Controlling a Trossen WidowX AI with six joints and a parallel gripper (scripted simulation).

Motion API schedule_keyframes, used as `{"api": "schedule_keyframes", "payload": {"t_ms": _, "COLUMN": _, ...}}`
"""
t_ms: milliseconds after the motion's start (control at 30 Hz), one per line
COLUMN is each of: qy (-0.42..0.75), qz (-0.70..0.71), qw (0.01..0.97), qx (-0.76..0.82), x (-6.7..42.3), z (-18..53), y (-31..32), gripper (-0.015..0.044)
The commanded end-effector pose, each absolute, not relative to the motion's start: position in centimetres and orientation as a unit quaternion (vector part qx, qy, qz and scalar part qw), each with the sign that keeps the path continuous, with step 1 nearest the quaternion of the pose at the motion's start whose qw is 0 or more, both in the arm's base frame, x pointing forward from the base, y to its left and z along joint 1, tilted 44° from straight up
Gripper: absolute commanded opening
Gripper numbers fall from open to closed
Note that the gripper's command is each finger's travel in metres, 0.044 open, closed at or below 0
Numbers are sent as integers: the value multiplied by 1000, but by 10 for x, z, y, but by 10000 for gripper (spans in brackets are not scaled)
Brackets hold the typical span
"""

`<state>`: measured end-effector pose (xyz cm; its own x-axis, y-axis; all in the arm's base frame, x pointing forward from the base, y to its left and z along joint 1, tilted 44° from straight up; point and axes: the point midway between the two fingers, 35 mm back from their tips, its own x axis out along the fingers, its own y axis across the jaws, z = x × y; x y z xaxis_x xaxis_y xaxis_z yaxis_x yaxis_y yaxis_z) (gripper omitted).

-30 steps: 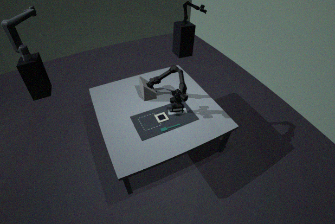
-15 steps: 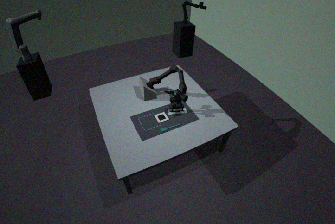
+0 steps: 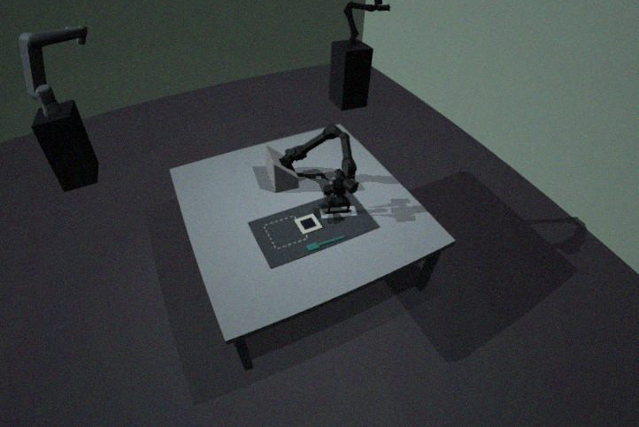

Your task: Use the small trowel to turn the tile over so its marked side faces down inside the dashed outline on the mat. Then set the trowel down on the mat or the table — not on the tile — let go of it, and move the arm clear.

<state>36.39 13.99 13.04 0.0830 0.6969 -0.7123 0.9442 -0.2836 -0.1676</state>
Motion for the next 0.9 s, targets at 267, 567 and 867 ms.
{"api": "schedule_keyframes", "payload": {"t_ms": 267, "qy": 572, "qz": -356, "qw": 172, "qx": 719, "x": 359, "z": 160, "y": 112, "gripper": 270}}
{"api": "schedule_keyframes", "payload": {"t_ms": 567, "qy": 575, "qz": -337, "qw": 210, "qx": 715, "x": 358, "z": 166, "y": 104, "gripper": 300}}
{"api": "schedule_keyframes", "payload": {"t_ms": 867, "qy": 594, "qz": -260, "qw": 339, "qx": 682, "x": 356, "z": 159, "y": 108, "gripper": 300}}
